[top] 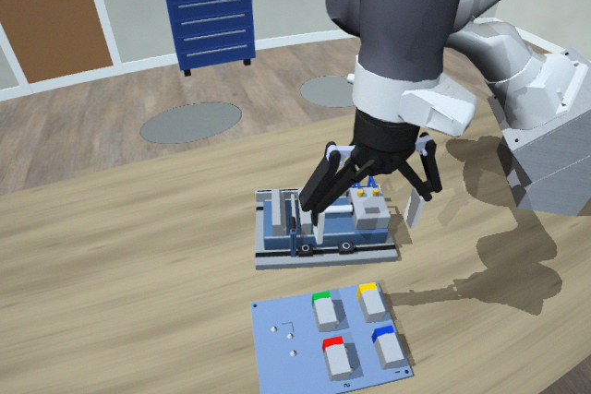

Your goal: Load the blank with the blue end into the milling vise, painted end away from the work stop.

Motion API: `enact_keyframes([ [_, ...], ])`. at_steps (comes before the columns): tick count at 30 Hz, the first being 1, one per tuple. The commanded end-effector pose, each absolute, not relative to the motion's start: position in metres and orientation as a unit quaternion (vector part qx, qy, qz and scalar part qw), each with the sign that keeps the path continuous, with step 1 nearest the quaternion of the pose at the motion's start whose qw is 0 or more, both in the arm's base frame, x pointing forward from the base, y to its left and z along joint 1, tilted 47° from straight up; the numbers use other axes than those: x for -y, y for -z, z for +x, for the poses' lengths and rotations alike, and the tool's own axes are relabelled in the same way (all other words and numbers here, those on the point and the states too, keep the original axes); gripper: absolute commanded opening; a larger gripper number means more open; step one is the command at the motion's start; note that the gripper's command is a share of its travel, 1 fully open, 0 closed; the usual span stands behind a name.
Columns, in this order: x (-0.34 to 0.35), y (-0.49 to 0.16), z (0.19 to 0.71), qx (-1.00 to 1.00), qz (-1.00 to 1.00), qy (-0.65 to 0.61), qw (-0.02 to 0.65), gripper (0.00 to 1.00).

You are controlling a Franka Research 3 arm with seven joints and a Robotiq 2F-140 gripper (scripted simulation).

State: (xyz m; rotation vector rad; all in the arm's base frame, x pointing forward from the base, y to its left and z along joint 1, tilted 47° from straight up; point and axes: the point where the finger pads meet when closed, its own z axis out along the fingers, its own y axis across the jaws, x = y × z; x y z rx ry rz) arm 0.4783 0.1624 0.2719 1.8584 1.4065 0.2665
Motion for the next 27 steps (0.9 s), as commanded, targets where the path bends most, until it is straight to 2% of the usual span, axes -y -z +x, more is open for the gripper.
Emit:
enact_keyframes([
  [1, -0.1643, -0.2716, 0.4791, -0.554, 0.729, -0.104, 0.388, 1.0],
  [27, -0.17, -0.2704, 0.4812, -0.555, 0.728, -0.104, 0.389, 1.0],
])
